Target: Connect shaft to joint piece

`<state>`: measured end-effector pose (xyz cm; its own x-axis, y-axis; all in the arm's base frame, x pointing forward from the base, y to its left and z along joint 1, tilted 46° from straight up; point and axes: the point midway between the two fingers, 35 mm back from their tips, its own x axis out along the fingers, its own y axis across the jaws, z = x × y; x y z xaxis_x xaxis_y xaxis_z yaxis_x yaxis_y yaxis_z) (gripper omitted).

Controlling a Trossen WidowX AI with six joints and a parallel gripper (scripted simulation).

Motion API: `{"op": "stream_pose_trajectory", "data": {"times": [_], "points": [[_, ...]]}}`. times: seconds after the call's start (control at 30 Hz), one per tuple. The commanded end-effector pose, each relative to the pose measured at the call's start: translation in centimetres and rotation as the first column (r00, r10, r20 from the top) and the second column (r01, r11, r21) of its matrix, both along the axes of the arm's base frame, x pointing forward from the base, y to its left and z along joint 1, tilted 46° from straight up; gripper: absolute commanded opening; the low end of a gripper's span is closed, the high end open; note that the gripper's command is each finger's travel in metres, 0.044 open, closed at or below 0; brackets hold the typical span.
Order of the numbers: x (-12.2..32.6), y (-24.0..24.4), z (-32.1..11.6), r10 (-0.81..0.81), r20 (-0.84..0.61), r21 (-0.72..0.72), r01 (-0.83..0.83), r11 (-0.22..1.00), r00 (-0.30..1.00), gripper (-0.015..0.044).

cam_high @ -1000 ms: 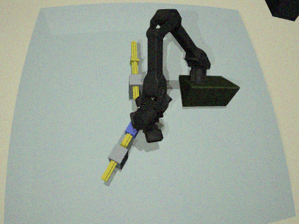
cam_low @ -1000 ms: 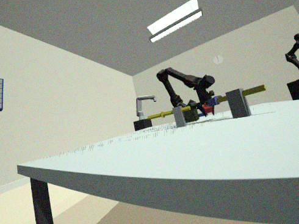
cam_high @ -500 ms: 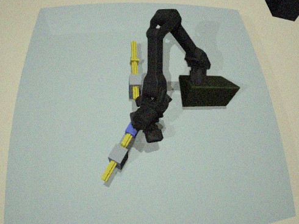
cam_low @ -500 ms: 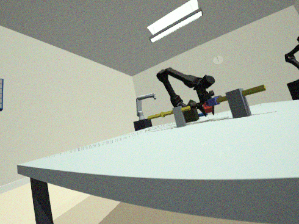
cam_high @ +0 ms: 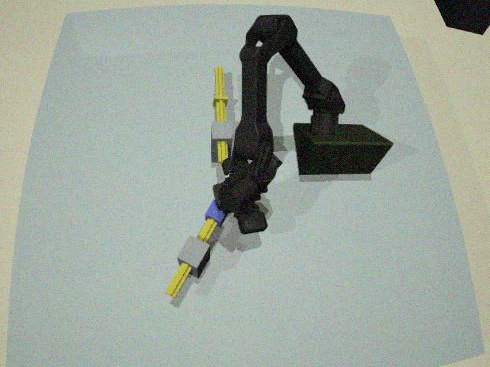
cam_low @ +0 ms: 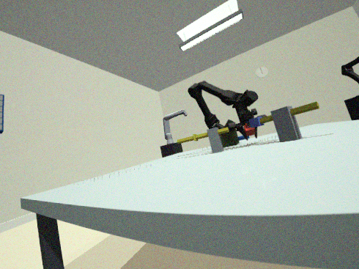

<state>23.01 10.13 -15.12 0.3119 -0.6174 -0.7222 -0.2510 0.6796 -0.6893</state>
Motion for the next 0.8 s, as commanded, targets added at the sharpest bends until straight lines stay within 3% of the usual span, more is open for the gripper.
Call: {"op": "stream_pose_trajectory", "data": {"times": [0.0,0.43,0.63,0.77], "points": [[0.05,0.03,0.0,0.004,0.0,0.0,-0.004,1.0,1.0,0.0182],[0.0,0.0,0.0,0.0,0.0,0.0,0.0,1.0,1.0,0.0147],[0.0,0.0,0.0,0.0,0.0,0.0,0.0,1.0,1.0,0.0],[0.0,0.0,0.0,0.0,0.0,0.0,0.0,1.0,1.0,0.0]]}}
